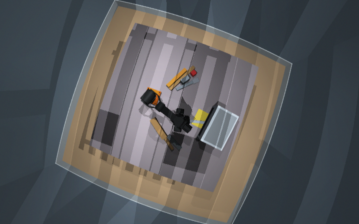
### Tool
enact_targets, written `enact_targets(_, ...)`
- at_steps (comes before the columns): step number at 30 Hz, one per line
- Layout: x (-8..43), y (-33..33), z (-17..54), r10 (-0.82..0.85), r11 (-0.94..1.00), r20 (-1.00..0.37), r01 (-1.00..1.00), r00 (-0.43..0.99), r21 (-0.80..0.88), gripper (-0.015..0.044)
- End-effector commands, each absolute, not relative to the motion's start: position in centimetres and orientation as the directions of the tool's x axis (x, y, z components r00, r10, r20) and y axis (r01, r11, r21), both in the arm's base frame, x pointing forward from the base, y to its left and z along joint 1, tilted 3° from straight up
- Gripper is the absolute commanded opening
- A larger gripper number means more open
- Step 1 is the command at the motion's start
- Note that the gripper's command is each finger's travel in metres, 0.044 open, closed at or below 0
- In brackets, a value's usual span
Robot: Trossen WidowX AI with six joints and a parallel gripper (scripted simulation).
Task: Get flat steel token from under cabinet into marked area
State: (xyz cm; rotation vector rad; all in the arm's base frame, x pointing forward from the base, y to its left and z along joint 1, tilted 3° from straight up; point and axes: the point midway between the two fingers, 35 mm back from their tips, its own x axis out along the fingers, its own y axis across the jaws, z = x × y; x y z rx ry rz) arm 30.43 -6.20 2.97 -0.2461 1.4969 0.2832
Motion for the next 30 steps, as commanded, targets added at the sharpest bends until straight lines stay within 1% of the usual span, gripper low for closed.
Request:
enact_targets(1, 29.7, -6.5, 2.8, 0.033, 0.942, -0.998, -0.334, 0.05, 0.015, 0.0)
enact_targets(30, 25.9, -8.0, 2.6, 0.032, 0.942, -0.998, -0.334, 0.047, 0.015, 0.0)
